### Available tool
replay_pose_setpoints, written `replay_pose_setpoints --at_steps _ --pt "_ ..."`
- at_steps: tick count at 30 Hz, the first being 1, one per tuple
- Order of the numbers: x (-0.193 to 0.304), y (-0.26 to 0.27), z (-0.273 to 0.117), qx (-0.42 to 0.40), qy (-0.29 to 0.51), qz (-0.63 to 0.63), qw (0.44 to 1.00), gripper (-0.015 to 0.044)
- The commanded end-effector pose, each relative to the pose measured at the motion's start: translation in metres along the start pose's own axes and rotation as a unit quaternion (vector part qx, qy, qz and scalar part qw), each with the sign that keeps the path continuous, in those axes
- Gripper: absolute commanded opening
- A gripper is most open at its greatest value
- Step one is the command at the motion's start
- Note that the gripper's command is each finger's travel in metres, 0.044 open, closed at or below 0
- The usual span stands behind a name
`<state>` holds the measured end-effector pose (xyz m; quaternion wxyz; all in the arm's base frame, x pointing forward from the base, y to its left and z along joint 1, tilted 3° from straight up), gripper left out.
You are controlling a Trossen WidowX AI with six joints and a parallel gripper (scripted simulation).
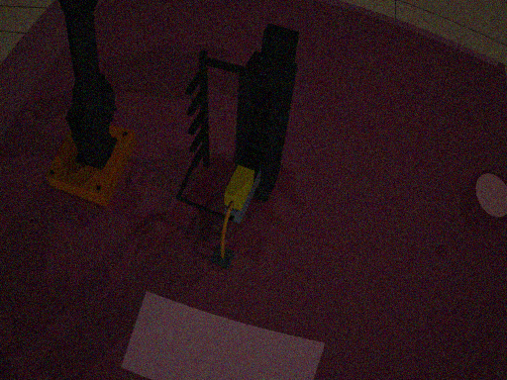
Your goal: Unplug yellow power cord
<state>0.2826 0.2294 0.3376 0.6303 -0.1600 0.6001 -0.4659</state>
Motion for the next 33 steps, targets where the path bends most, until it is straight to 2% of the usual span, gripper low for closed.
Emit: replay_pose_setpoints --at_steps 1,9,18,24,30,33 --pt "0.0 0.0 0.001 0.0 -0.001 0.001 1.0 0.0374" --pt "0.011 -0.001 0.049 -0.025 -0.03 0.073 0.997 0.0164" --pt "0.052 -0.006 0.111 -0.123 -0.001 0.208 0.97 0.016" --pt "0.093 -0.014 0.137 -0.193 0.081 0.321 0.924 0.016" --pt "0.14 -0.027 0.149 -0.231 0.206 0.441 0.842 0.016" --pt "0.158 -0.032 0.164 -0.21 0.213 0.418 0.858 0.016"
Point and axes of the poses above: the point midway between the two fingers, 35 mm back from their tips, its own z axis out along the fingers, its own y axis across the jaws, x = y × z, the point moved 7 cm from there along -z, back along the fingers, and after that the axes turned 15 degrees about z, right-handed, at the moved point
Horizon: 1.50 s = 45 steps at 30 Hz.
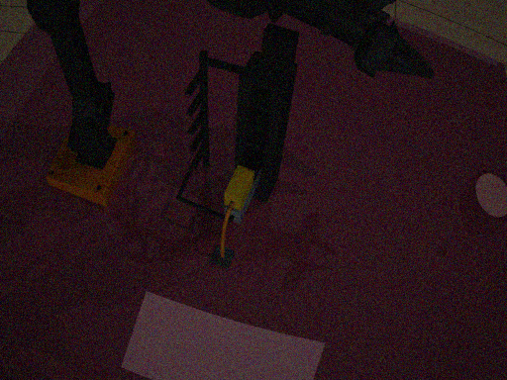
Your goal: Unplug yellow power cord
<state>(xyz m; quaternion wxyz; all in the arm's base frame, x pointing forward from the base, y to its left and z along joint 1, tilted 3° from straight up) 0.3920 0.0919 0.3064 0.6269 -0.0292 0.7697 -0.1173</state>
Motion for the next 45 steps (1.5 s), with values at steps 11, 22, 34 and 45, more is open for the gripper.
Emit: replay_pose_setpoints --at_steps 11,22,34,45 --pt "0.09 -0.107 0.009 0.116 0.297 0.378 0.869 0.016" --pt "0.15 -0.152 -0.038 0.349 0.44 0.601 0.569 0.016" --pt "0.164 -0.165 -0.064 0.455 0.454 0.645 0.412 0.016" --pt "0.164 -0.165 -0.063 0.455 0.454 0.645 0.412 0.016"
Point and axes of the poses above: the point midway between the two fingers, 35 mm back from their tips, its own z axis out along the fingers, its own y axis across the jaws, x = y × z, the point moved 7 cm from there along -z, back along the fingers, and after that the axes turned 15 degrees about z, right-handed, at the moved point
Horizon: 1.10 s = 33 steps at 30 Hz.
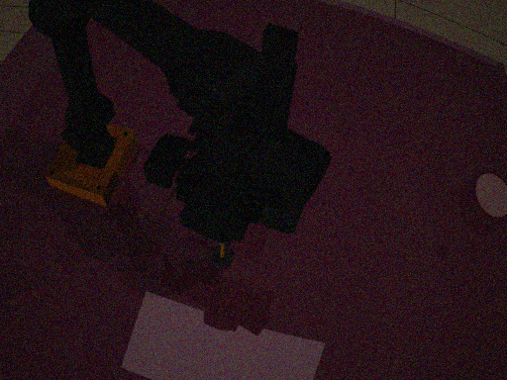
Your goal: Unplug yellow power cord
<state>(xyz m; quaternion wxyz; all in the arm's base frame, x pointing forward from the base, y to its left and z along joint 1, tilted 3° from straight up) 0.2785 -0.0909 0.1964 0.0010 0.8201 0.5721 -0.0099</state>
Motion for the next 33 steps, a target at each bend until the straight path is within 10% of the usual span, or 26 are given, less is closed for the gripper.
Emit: replay_pose_setpoints --at_steps 1,33 --pt "0.001 0.001 -0.001 0.001 0.004 0.006 1.0 0.016" --pt "0.039 -0.01 0.001 0.002 0.006 0.005 1.0 0.016"
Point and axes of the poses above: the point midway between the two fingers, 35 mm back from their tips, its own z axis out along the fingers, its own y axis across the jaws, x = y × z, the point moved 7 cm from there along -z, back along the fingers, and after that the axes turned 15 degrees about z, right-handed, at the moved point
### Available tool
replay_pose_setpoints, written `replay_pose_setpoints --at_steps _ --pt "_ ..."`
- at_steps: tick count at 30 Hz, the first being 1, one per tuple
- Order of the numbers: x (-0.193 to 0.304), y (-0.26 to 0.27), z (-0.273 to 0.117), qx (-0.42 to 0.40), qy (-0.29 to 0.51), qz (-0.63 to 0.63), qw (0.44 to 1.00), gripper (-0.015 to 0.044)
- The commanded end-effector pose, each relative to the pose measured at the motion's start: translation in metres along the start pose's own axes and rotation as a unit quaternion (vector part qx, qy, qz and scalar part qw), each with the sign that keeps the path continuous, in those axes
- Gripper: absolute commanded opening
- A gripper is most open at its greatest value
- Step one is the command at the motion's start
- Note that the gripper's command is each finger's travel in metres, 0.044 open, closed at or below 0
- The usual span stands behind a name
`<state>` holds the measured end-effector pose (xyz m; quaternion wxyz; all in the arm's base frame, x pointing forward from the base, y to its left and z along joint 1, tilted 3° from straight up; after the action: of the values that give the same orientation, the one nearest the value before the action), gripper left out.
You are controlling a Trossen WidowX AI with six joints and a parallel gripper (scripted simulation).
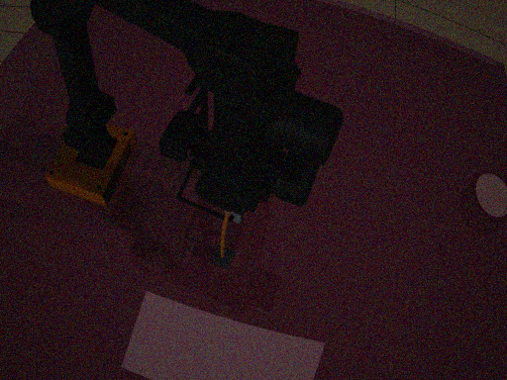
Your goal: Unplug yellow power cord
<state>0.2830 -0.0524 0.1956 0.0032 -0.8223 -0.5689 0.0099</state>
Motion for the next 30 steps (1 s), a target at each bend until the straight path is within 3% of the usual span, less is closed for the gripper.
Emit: replay_pose_setpoints --at_steps 1,11,15,23,30 --pt "0.0013 -0.0007 0.002 -0.001 0.003 0.002 1.0 0.016" --pt "0.0013 -0.0007 0.0106 -0.001 0.003 0.002 1.0 0.016" --pt "0.0007 -0.0005 0.0084 -0.002 0.0 0.0 1.0 0.0055" --pt "0.0007 -0.0005 0.0084 -0.002 0.0 0.0 1.0 0.0002" --pt "-0.0057 0.0022 0.0083 -0.002 0.0 0.0 1.0 0.0"
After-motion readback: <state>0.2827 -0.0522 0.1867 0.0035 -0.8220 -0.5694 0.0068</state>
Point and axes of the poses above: the point midway between the two fingers, 35 mm back from their tips, its own z axis out along the fingers, its own y axis across the jaws, x = y × z, the point moved 7 cm from there along -z, back along the fingers, and after that the axes turned 15 degrees about z, right-handed, at the moved point
